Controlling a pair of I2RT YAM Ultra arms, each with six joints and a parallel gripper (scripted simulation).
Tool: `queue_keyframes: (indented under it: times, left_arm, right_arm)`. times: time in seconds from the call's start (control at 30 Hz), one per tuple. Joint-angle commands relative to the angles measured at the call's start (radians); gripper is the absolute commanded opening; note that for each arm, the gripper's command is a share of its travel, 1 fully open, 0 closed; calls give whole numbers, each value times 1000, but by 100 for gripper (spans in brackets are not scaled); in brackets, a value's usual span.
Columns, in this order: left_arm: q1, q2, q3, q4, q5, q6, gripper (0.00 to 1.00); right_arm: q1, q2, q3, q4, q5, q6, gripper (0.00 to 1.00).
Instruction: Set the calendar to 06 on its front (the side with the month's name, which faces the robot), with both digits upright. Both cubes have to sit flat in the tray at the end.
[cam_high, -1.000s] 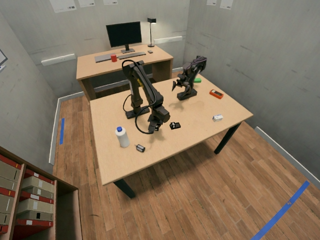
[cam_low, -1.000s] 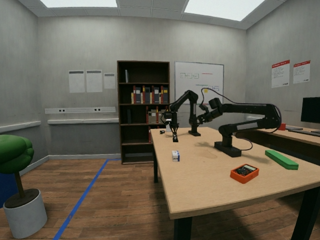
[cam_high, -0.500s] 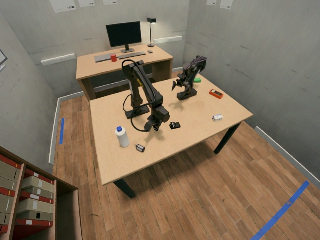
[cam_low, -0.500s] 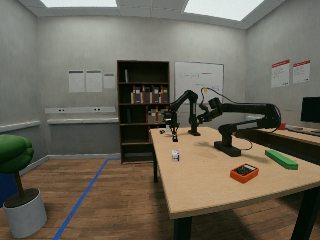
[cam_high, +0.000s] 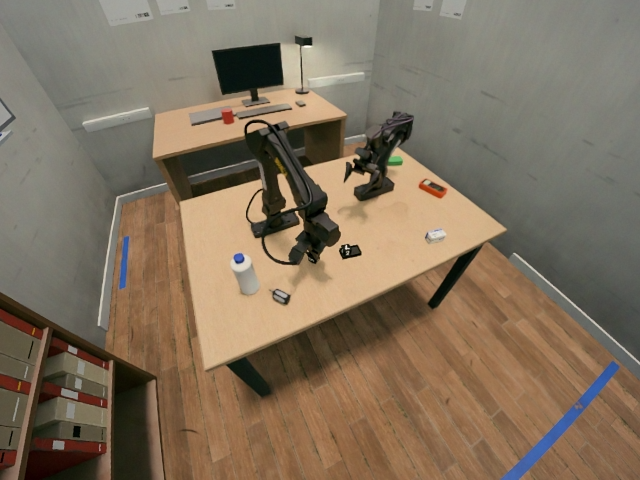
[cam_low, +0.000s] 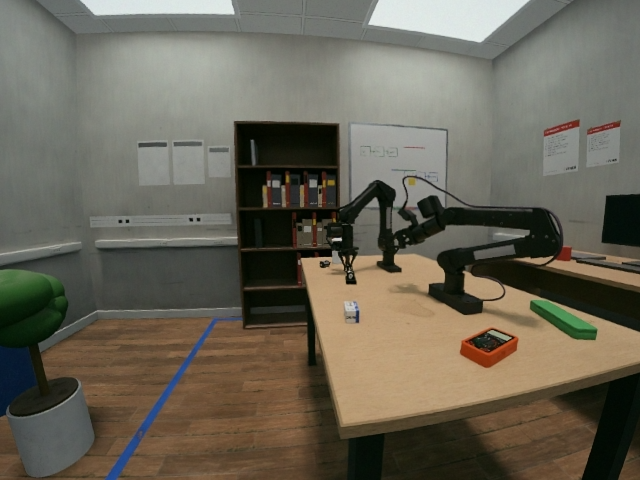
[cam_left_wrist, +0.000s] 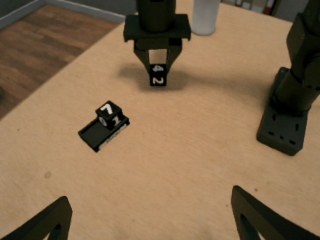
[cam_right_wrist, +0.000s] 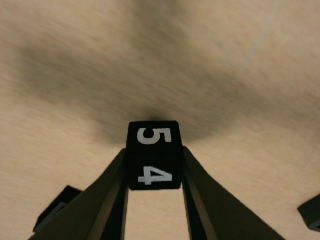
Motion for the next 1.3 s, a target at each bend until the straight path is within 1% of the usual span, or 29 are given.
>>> queue_keyframes:
  times: [0.0, 1.1, 1.17, 1.2, 1.27]
  left_arm:
    - [-9, -4, 7, 32, -8, -6, 100]
    - [-9, -4, 7, 32, -8, -6, 100]
    - [-9, -4, 7, 32, -8, -6, 100]
    - [-9, -4, 7, 32, -8, -6, 100]
    - [-9, -4, 7, 32, -8, -6, 100]
  right_arm:
    - [-1, 14, 9, 15, 8, 10, 26]
    - [10, 30, -51, 81, 8, 14, 26]
    - [10, 30, -51, 81, 8, 14, 26]
    - [10, 20, -36, 50, 8, 13, 26]
    - [10, 14, -24, 38, 8, 14, 26]
